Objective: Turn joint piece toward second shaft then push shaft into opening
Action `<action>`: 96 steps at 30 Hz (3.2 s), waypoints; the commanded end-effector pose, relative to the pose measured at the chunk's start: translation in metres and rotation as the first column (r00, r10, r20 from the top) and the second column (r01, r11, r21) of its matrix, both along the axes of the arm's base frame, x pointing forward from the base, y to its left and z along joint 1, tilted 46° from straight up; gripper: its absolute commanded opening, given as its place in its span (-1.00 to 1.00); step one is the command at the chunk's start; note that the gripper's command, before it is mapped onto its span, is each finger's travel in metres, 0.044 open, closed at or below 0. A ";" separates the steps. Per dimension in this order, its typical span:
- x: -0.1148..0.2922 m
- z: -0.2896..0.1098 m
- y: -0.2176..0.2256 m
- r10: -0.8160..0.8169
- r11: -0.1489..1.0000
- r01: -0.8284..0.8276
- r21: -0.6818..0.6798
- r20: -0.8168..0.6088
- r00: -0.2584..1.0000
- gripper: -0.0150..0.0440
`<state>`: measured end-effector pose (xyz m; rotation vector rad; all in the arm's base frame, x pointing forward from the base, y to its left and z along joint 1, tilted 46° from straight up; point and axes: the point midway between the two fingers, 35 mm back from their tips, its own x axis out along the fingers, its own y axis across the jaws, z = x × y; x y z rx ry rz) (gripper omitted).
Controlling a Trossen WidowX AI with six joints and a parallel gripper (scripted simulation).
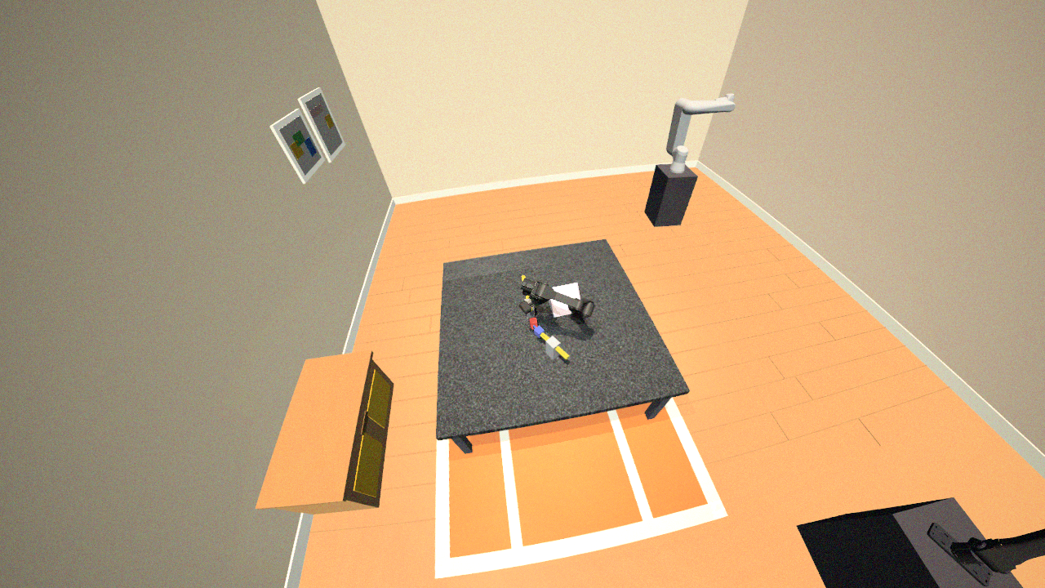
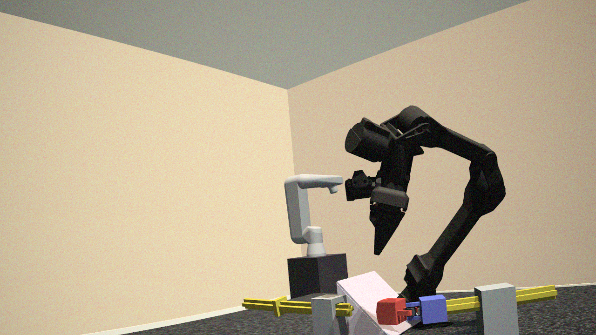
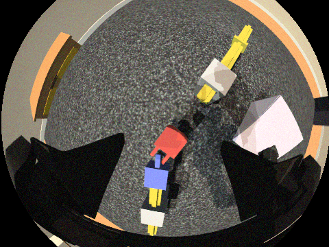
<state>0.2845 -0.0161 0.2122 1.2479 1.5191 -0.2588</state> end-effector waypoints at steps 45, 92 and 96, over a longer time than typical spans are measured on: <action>0.005 -0.120 -0.009 -0.129 0.941 0.280 0.190 -0.563 0.817 1.00; 0.028 -0.267 -0.182 0.306 0.944 -0.287 0.163 -0.105 0.946 1.00; 0.028 -0.274 -0.176 0.226 0.966 -0.192 0.171 -0.212 0.951 1.00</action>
